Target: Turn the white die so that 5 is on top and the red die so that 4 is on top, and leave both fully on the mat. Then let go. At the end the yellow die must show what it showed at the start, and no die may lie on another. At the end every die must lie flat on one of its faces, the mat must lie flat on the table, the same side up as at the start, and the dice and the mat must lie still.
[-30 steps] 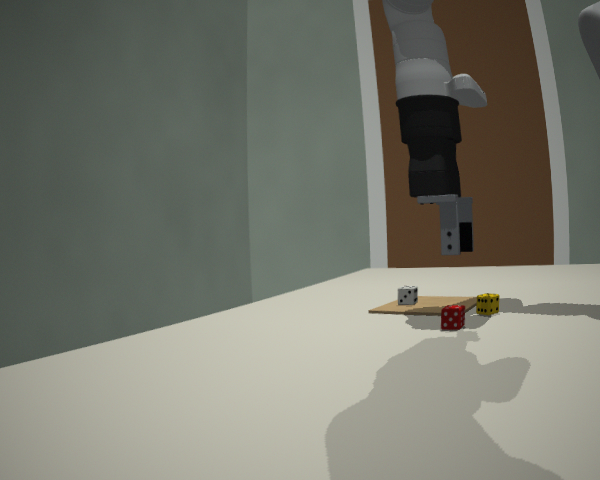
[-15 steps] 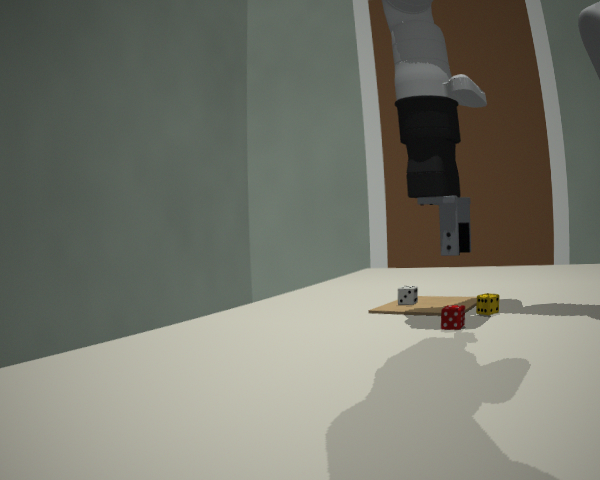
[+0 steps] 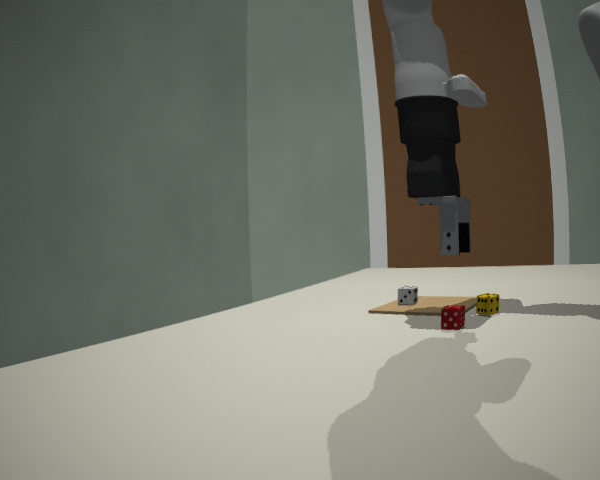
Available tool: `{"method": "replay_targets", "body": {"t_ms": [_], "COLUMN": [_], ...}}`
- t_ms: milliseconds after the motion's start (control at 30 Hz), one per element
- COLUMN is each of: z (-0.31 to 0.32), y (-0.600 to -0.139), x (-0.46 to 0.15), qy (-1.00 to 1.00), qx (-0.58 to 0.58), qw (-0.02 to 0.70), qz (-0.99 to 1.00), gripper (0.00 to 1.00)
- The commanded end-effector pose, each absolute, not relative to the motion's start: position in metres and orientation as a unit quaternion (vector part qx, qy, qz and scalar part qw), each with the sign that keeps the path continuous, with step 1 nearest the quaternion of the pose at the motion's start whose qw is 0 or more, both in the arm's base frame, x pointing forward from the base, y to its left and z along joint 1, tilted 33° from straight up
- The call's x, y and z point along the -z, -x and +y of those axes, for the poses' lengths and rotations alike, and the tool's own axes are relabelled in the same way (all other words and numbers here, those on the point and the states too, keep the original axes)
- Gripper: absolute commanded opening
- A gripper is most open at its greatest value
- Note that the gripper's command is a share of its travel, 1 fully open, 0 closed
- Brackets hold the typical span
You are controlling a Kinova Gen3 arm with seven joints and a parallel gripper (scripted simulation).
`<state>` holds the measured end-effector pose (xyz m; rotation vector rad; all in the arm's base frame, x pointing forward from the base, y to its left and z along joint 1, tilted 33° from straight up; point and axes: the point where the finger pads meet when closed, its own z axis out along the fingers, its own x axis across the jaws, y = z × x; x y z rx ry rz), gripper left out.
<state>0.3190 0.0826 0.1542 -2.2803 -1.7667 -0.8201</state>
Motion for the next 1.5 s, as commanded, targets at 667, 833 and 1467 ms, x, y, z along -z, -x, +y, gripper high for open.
{"method": "replay_targets", "body": {"t_ms": [667, 833, 1467], "z": [0.084, 0.086, 0.097], "y": [-0.322, -0.324, -0.332], "x": [-0.153, -0.150, -0.129], "qy": [0.762, 0.762, 0.762], "qx": [0.275, 0.275, 0.275], "qw": [0.071, 0.072, 0.072], "qz": [-0.582, -0.582, -0.582], "gripper": [0.79, 0.79, 0.79]}}
